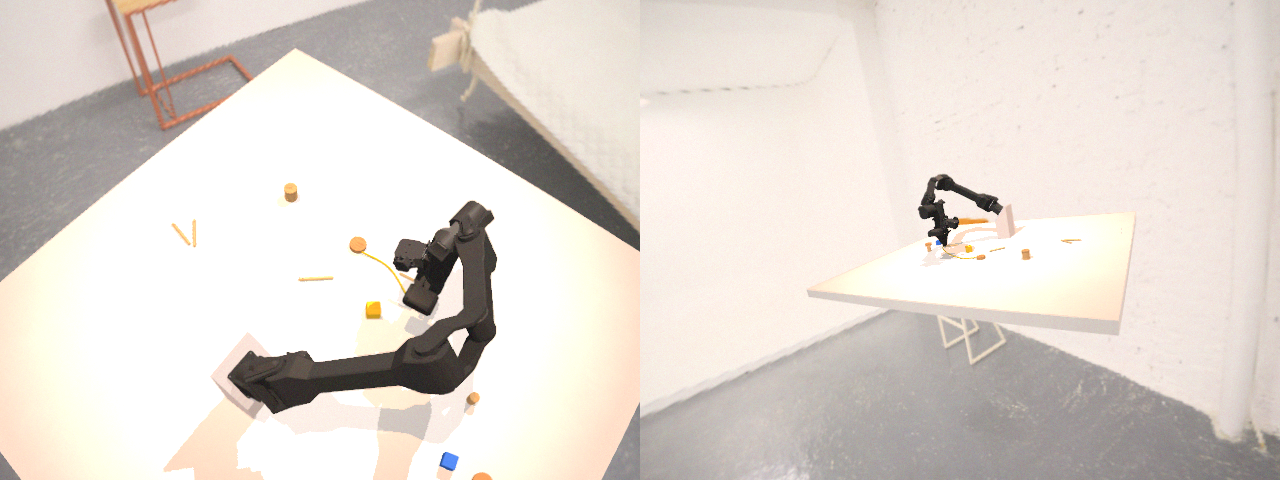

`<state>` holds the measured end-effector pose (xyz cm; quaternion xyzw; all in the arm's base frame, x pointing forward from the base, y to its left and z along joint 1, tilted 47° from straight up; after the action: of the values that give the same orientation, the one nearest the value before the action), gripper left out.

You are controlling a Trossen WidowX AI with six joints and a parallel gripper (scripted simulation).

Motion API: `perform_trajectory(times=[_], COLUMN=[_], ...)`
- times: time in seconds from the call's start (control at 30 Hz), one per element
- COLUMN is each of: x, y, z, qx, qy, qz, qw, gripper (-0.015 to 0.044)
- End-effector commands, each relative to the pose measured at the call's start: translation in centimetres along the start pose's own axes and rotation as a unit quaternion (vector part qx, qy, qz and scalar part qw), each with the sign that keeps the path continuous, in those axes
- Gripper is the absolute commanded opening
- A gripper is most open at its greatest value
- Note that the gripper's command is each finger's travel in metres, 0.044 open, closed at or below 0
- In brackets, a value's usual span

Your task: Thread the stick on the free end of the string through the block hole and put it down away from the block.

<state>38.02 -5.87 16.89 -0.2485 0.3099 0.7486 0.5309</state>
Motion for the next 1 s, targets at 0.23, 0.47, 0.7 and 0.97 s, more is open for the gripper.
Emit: perform_trajectory(times=[0.23,0.47,0.7,0.97], x=[0.3,0.4,0.0,-1.0], y=[-1.1,-1.6,-1.8,-2.2], z=[-0.1,-0.1,-0.1,0.0], qx=[0.002,0.003,0.003,0.002], qy=[0.002,0.002,0.002,0.002], qz=[0.192,0.271,0.271,0.269], qw=[0.981,0.963,0.963,0.963], gripper=[0.0000,0.0000,0.0000,0.0000])
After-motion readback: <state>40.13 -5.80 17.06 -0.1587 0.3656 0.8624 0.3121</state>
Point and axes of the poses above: the point midway between the two fingers, 35 mm back from their tips, its own z axis back along the fingers, its own y axis across the jaws, x = y × z, the point moved 10 cm from there along z, back along the fingers, and after that the axes turned 12 degrees about z, right-handed, at the moved point
